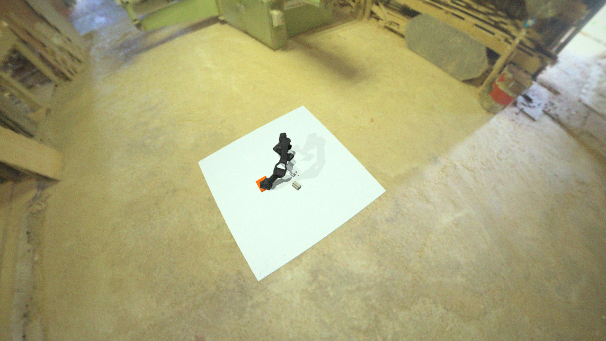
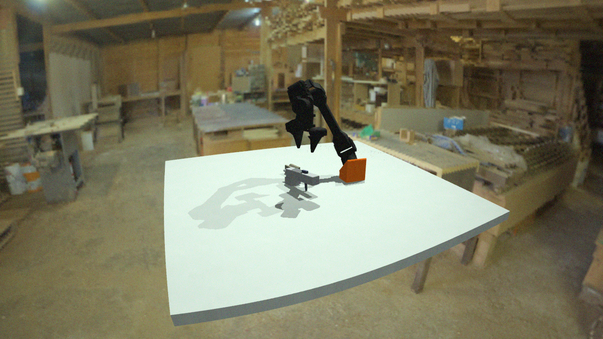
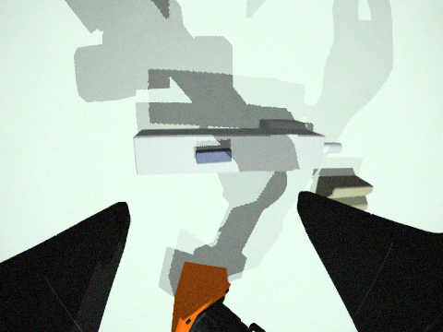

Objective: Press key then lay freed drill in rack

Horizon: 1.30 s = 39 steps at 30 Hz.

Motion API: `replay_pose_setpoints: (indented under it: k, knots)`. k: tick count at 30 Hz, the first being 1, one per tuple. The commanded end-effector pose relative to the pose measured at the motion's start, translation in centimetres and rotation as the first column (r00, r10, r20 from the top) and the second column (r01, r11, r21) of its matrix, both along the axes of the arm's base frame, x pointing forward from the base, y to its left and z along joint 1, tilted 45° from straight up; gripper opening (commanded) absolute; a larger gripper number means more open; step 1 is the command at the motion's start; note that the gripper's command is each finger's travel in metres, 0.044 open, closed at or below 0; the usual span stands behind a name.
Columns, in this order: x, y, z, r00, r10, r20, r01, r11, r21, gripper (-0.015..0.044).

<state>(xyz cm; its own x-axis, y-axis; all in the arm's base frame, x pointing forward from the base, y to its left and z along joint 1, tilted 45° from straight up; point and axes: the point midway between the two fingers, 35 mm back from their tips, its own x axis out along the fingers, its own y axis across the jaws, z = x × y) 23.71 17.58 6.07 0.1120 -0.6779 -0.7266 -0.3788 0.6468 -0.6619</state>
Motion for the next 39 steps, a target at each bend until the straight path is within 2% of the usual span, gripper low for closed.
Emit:
replay_pose_setpoints:
  k: [1,7,10,18,22,26,39]
  knots:
    - [0.8,-1.1,0.3,0.995,0.075,-0.067,-0.076,0.997,0.002,0.044]
    - [2.4,-3.3,0.7,0.938,0.26,-0.228,-0.262,0.965,0.024,0.044]
    - [3.5,-5.6,1.0,0.849,0.392,-0.353,-0.401,0.915,0.051,0.044]
    - [5.4,-12.1,2.0,0.462,0.626,-0.628,-0.692,0.697,0.186,0.044]
    - [6.0,-15.6,2.6,0.216,0.651,-0.728,-0.772,0.571,0.281,0.044]
    - [6.1,-17.8,2.9,0.069,0.638,-0.767,-0.791,0.504,0.348,0.044]
    - [6.1,-18.0,2.9,0.059,0.637,-0.769,-0.791,0.499,0.353,0.044]
